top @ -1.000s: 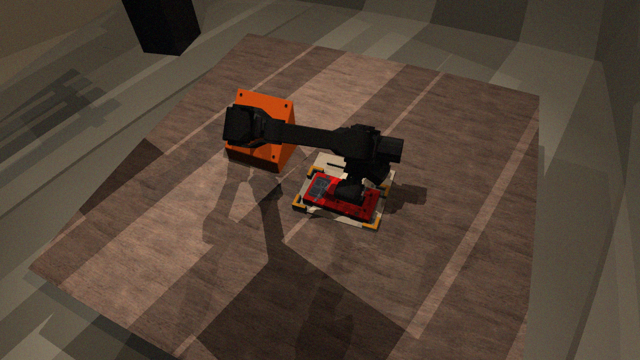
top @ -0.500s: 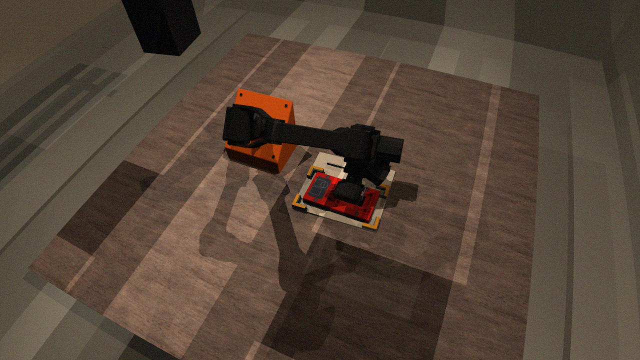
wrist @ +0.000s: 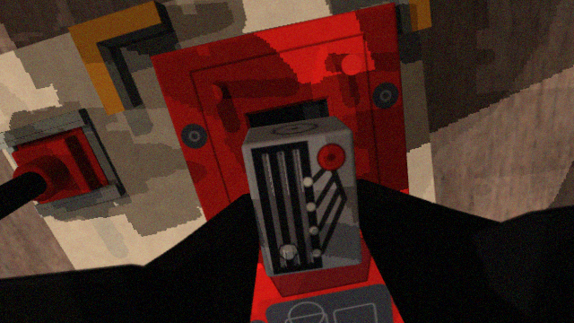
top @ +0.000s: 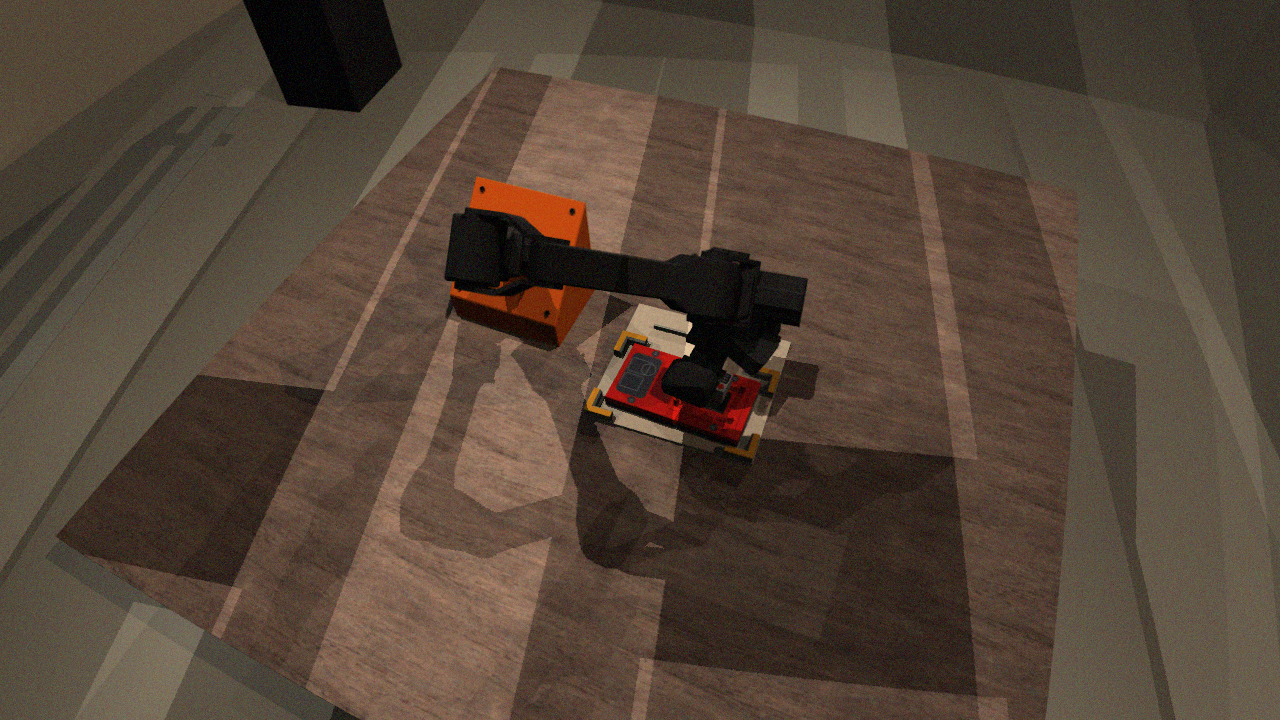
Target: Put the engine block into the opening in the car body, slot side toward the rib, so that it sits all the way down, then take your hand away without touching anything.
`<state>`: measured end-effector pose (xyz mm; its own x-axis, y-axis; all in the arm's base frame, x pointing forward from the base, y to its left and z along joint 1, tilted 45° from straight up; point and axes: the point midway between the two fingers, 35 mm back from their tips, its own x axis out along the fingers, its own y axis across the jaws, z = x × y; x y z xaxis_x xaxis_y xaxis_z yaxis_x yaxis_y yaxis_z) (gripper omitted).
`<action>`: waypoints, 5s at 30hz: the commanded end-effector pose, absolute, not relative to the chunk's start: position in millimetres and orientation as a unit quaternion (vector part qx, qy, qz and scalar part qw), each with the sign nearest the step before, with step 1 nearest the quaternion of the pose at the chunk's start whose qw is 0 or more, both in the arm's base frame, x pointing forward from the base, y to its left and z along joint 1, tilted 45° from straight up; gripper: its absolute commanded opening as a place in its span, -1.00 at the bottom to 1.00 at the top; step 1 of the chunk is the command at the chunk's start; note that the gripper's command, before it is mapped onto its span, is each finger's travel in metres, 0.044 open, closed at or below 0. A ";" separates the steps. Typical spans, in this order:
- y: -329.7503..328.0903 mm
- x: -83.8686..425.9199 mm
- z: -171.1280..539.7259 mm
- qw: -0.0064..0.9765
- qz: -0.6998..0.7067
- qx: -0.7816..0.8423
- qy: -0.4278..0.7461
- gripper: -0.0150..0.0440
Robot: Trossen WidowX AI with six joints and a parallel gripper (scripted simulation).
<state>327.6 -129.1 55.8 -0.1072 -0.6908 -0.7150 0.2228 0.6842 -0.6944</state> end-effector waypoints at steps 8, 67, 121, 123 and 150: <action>-129.4 327.9 57.6 0.616 -0.269 -0.262 0.693 0.05; -133.2 327.5 54.2 0.635 -0.323 -0.212 0.669 0.05; -136.3 326.9 50.9 0.636 -0.328 -0.208 0.667 0.05; -136.4 326.8 50.8 0.636 -0.328 -0.208 0.667 0.05; -137.9 326.6 49.2 0.636 -0.328 -0.208 0.667 0.05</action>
<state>326.5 -137.5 49.5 -0.1040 -0.6915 -0.7149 0.1441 0.7007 -0.6987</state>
